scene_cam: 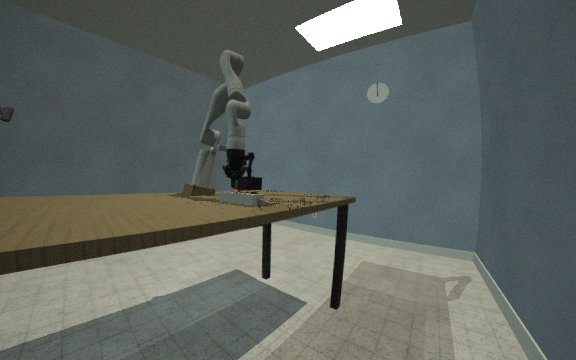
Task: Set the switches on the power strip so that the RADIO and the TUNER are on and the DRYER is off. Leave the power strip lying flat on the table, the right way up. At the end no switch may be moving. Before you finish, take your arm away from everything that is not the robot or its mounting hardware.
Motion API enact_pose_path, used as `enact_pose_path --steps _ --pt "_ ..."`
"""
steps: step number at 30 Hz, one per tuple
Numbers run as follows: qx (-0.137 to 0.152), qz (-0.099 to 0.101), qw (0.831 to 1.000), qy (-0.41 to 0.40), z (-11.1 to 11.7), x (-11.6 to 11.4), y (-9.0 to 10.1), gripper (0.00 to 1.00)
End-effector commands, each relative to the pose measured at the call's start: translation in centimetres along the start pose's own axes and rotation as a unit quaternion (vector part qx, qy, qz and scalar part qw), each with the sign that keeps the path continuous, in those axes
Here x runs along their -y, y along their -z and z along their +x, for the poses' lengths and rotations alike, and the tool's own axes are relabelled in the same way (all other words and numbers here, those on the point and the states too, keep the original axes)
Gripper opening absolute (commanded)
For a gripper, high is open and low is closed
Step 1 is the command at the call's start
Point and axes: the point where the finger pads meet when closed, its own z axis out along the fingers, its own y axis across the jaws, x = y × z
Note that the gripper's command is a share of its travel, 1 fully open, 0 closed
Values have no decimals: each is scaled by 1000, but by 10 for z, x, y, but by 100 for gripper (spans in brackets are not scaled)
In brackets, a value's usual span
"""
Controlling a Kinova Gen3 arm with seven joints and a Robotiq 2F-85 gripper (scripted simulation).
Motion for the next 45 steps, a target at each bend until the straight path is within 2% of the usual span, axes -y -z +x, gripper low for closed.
enact_pose_path --steps 1,11,31,32,39,45 --pt "5 2 1000 5 -4 1 14 0" --pt "5 2 1000 5 -3 1 30 0" --pt "5 2 1000 5 -3 1 30 0" --pt "4 2 1000 5 -3 1 30 100" --pt "4 1 1000 5 -3 1 35 100" --pt "5 1 1000 5 -3 1 54 100"
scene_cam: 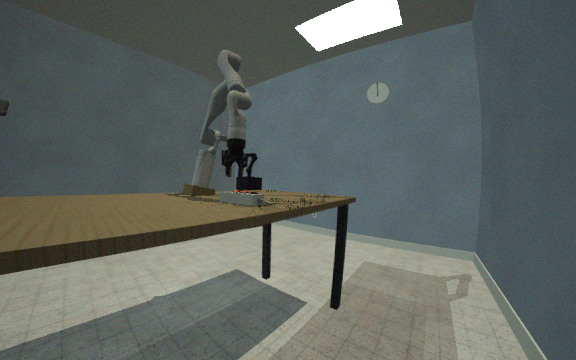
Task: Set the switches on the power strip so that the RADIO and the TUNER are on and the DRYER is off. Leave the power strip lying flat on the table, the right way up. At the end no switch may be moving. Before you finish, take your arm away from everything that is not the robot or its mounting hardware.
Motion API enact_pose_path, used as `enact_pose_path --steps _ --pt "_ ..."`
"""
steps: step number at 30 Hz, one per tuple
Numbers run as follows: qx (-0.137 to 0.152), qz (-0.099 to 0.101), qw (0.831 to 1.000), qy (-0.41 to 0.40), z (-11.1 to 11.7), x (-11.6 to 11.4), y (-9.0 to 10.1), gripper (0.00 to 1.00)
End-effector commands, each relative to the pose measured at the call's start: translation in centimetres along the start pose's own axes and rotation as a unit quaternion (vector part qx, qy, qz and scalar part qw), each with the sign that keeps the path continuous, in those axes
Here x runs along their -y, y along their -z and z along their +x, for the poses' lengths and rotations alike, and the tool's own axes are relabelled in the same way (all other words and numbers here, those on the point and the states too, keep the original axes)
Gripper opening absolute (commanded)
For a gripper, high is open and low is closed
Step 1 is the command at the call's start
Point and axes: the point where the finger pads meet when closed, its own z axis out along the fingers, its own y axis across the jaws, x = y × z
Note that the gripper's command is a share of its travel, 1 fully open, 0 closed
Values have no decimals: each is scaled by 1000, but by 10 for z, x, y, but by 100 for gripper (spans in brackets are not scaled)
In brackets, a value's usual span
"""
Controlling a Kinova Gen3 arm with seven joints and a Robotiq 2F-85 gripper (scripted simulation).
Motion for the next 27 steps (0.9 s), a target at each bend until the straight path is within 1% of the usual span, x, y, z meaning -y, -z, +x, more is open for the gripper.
enact_pose_path --steps 1,8,10,16,20,27 --pt "6 1 1000 2 -4 1 18 100" --pt "6 0 1000 2 -3 0 55 100" --pt "6 0 1000 2 -3 0 55 100" --pt "6 0 1000 3 -3 0 79 100" --pt "6 0 1000 3 -3 0 86 100" --pt "5 0 1000 3 -2 0 87 100"
